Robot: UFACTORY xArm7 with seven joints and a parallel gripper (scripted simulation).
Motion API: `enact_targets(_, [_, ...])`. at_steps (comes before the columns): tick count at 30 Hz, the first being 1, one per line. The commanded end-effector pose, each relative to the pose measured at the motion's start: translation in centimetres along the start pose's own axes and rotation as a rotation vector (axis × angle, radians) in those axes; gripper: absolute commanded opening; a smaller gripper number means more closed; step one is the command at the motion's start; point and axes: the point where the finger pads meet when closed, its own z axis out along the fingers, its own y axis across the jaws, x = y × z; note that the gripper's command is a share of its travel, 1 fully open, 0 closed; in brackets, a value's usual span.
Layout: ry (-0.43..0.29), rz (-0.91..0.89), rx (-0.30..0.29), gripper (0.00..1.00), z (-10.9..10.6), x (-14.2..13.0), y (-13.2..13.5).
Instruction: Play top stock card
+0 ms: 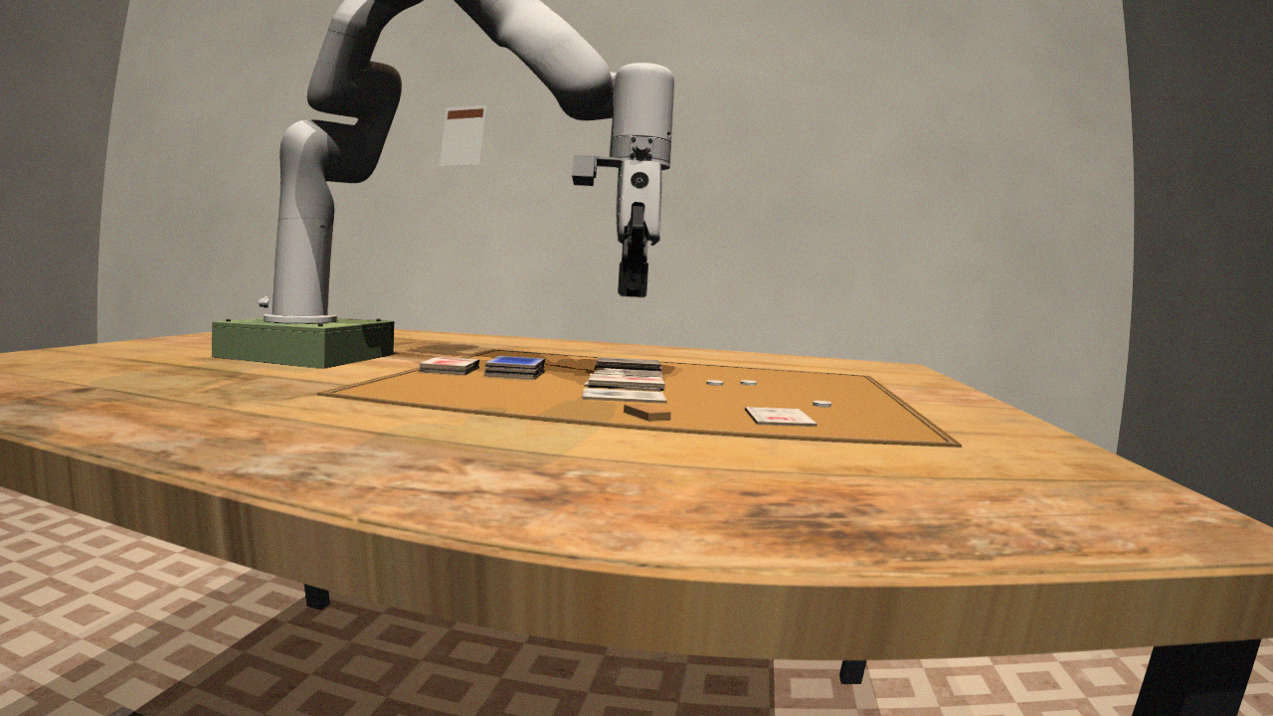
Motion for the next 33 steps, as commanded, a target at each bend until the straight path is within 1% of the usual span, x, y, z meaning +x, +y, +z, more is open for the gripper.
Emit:
enact_targets(1, [-0.004, 0.000, 0.001, 0.87, -0.31, -0.13, -0.03])
enact_targets(2, [-0.004, 0.000, 0.001, 0.87, -0.31, -0.13, -0.03])
enact_targets(3, [-0.004, 0.000, 0.001, 1.00, -0.31, -0.13, -0.03])
enact_targets(33, [-0.004, 0.000, 0.001, 1.00, -0.31, -0.13, -0.03])
